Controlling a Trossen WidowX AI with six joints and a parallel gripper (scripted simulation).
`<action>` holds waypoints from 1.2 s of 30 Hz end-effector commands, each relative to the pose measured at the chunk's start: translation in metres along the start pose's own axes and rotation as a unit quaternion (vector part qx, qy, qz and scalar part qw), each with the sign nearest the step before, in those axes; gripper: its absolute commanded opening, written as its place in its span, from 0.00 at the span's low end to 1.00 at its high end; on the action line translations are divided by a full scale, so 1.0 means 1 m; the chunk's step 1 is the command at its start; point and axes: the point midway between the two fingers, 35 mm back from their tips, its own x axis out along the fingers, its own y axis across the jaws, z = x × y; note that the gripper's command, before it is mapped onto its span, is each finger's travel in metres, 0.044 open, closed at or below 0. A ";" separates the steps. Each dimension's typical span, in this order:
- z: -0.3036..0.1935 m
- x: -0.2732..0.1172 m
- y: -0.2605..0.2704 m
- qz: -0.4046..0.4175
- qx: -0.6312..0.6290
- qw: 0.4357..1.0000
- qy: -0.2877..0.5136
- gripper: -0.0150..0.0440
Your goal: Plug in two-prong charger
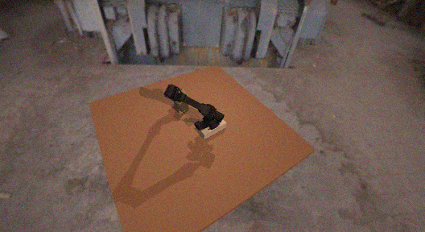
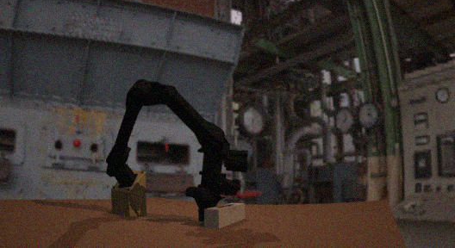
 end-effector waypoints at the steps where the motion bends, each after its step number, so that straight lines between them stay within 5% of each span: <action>1: 0.007 -0.007 -0.001 0.000 0.008 1.000 -0.018 0.25; 36: 0.000 0.000 0.000 0.000 0.000 1.000 -0.001 0.25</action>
